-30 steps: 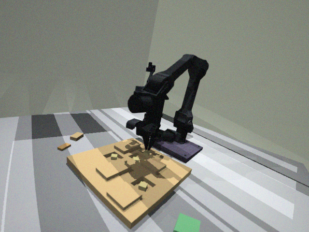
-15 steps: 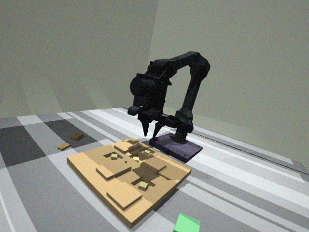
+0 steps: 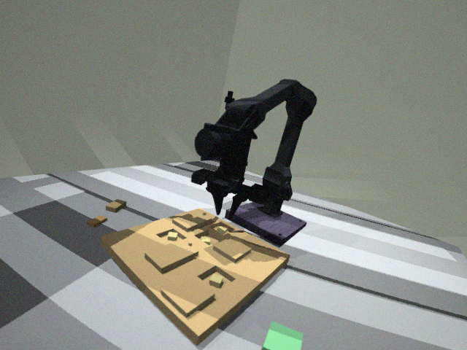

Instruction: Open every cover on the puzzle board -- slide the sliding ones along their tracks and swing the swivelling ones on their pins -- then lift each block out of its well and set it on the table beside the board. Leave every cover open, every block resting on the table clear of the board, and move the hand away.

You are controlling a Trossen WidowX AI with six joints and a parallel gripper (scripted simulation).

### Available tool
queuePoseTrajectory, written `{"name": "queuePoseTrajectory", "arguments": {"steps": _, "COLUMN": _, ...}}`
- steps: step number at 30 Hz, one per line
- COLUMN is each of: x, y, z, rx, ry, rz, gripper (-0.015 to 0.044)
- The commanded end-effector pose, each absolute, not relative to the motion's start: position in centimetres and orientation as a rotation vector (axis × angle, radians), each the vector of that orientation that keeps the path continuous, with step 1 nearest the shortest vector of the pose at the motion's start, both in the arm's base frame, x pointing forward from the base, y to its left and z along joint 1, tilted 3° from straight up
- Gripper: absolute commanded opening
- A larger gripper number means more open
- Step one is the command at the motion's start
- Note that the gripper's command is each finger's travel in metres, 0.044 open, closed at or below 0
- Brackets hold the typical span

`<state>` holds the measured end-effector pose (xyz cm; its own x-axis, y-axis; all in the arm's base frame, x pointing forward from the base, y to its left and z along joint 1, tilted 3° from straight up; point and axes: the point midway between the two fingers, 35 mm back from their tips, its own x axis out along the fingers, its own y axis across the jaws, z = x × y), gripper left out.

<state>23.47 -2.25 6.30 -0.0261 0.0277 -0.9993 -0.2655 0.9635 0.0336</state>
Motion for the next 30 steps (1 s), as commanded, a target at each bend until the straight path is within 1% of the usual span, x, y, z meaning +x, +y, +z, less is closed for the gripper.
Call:
{"name": "queuePoseTrajectory", "arguments": {"steps": 1, "x": 23.39, "y": -2.18, "z": 5.56, "rx": -0.187, "ry": 1.583, "rz": 0.239, "gripper": 0.0144}}
{"name": "queuePoseTrajectory", "arguments": {"steps": 30, "x": 23.38, "y": -2.17, "z": 4.7, "rx": -0.187, "ry": 1.583, "rz": 0.239, "gripper": 0.0144}}
